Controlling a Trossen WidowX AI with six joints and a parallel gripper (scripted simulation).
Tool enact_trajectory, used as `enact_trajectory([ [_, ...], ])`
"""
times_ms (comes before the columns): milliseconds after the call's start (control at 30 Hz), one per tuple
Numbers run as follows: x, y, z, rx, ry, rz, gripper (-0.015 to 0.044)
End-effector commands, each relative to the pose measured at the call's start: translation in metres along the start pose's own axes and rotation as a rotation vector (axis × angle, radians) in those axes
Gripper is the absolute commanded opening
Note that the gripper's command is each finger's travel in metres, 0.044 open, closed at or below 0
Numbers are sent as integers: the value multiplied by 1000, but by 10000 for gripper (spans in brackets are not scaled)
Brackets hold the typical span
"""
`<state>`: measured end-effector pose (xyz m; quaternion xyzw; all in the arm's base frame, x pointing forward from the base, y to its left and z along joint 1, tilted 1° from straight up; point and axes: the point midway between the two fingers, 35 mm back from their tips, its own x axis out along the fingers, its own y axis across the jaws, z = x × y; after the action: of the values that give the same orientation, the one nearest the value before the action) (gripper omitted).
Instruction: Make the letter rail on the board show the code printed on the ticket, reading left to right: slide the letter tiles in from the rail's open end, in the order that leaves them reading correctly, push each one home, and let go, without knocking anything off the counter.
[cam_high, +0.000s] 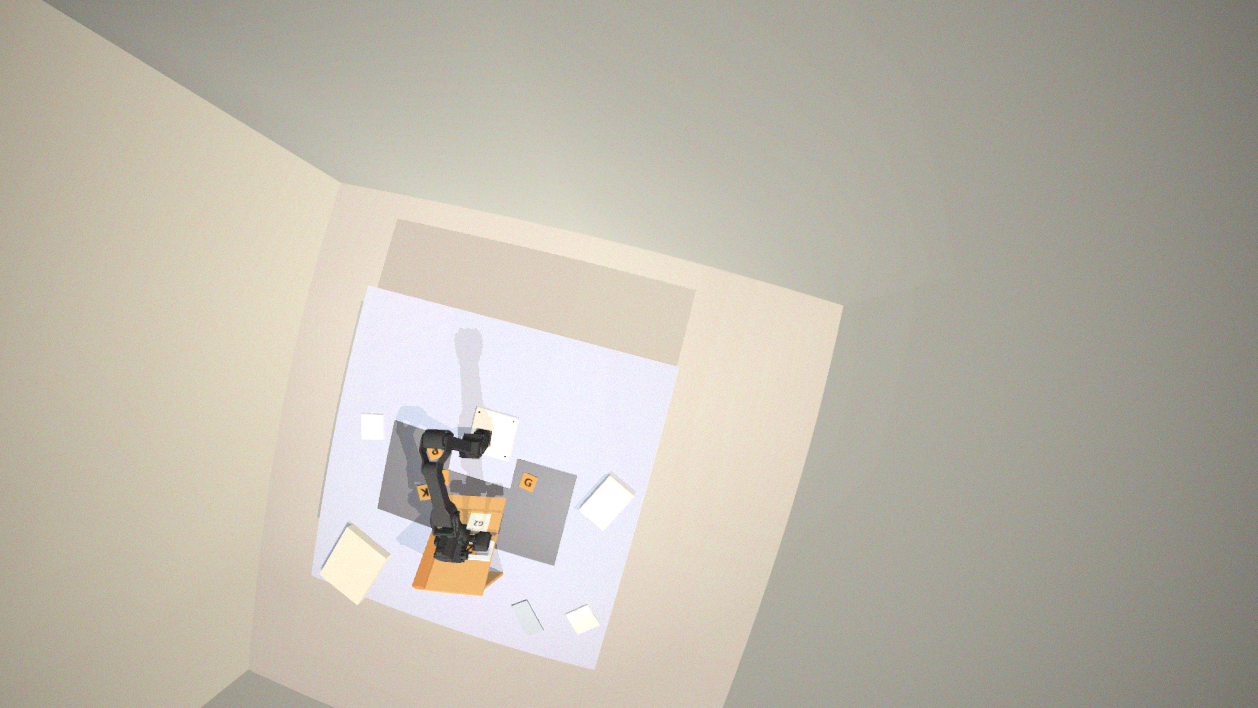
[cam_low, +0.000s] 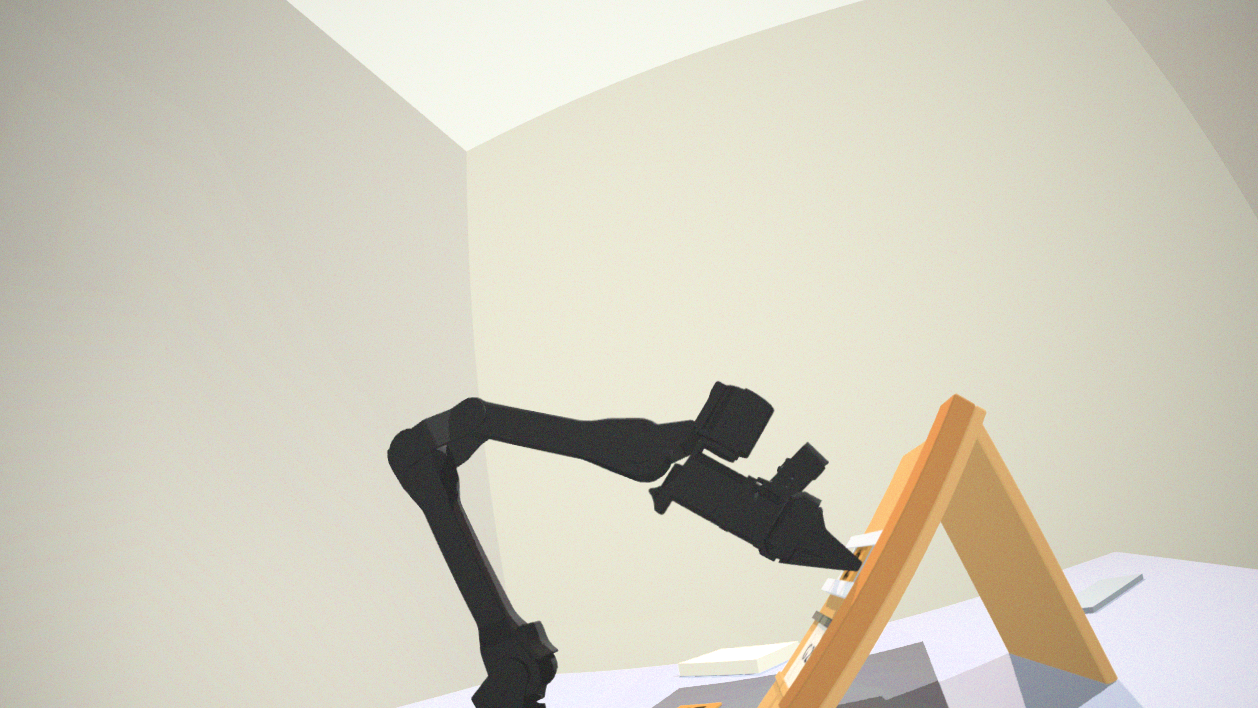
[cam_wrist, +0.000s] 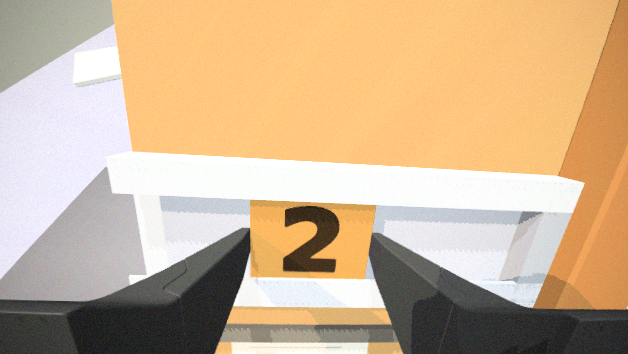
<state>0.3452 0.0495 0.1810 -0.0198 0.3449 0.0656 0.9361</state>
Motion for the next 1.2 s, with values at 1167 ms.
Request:
enact_trajectory([
  [1167, 0, -22, 1, -4, -3, 2, 0],
])
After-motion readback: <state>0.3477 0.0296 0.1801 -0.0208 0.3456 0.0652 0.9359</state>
